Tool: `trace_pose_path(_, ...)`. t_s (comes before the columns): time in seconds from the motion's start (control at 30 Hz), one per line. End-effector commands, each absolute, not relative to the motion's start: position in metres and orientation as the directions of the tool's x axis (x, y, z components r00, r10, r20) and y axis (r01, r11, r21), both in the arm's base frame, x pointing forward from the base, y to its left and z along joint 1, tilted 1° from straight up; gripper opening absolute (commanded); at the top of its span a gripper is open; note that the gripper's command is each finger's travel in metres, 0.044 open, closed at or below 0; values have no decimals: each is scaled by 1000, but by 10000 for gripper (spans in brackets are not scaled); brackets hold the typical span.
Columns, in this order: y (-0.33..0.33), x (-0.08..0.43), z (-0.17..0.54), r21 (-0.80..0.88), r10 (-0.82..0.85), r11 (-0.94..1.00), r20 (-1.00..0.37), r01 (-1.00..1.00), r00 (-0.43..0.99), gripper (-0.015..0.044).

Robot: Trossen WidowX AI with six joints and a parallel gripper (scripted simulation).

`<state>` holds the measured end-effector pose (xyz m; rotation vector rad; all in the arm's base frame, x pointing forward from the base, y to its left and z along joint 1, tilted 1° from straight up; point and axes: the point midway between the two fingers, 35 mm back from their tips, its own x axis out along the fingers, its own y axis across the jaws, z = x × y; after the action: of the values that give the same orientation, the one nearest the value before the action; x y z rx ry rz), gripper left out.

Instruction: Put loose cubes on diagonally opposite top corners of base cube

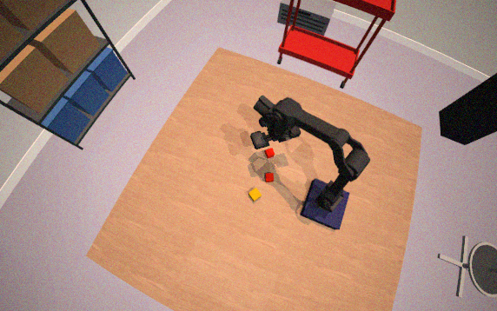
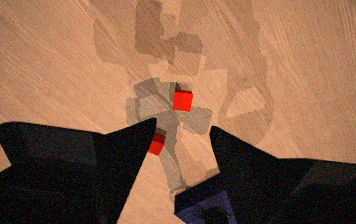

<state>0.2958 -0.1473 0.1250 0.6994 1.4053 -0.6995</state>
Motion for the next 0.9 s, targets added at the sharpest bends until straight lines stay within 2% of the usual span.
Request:
trace_pose_path(0.0, -147, 296, 117, 7, -23, 632, -999, 775, 28, 265)
trace_pose_path(0.23, -148, 297, 62, 7, -23, 632, -999, 775, 28, 265)
trace_pose_path(0.87, -149, 297, 35, 7, -23, 632, -999, 775, 28, 265)
